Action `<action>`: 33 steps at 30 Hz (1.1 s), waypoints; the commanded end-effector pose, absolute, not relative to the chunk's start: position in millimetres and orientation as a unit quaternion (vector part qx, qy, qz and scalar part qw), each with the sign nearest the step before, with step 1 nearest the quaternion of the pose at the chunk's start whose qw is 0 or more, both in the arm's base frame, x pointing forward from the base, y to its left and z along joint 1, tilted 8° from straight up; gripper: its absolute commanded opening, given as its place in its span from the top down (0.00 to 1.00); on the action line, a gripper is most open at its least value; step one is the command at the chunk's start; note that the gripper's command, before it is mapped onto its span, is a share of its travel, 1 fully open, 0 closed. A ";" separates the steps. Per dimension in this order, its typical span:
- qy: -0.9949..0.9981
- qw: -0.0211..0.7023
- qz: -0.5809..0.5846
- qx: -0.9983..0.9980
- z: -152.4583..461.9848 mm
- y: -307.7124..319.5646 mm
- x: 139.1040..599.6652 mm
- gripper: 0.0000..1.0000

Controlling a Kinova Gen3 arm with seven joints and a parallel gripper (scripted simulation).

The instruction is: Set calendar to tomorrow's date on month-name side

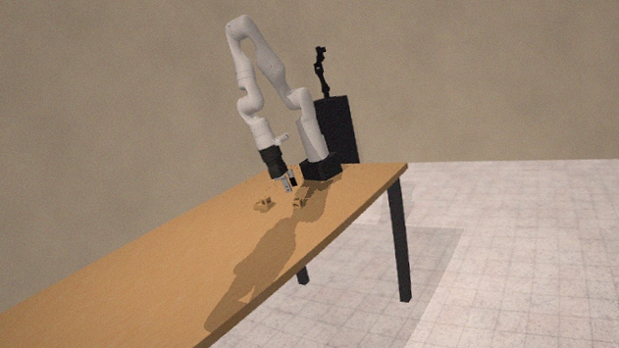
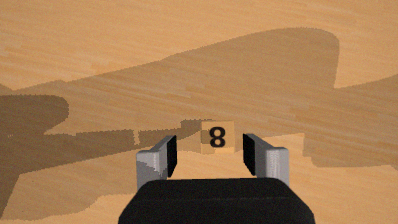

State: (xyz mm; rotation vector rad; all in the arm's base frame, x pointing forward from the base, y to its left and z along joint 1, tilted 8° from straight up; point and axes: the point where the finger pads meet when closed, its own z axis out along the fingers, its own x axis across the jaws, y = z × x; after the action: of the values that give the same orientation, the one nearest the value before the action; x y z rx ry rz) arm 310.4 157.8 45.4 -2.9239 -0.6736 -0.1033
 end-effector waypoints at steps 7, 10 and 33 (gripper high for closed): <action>-0.231 0.033 -0.047 -0.971 46.7 164.5 309.5 0.00; -0.230 0.022 -0.052 -0.971 47.6 165.1 310.0 0.00; -0.227 -0.011 -0.071 -0.971 52.9 169.1 312.9 0.00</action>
State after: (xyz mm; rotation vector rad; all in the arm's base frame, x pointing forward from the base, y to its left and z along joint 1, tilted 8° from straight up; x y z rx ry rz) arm 311.3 166.5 51.3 -3.0754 -0.7115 -0.2063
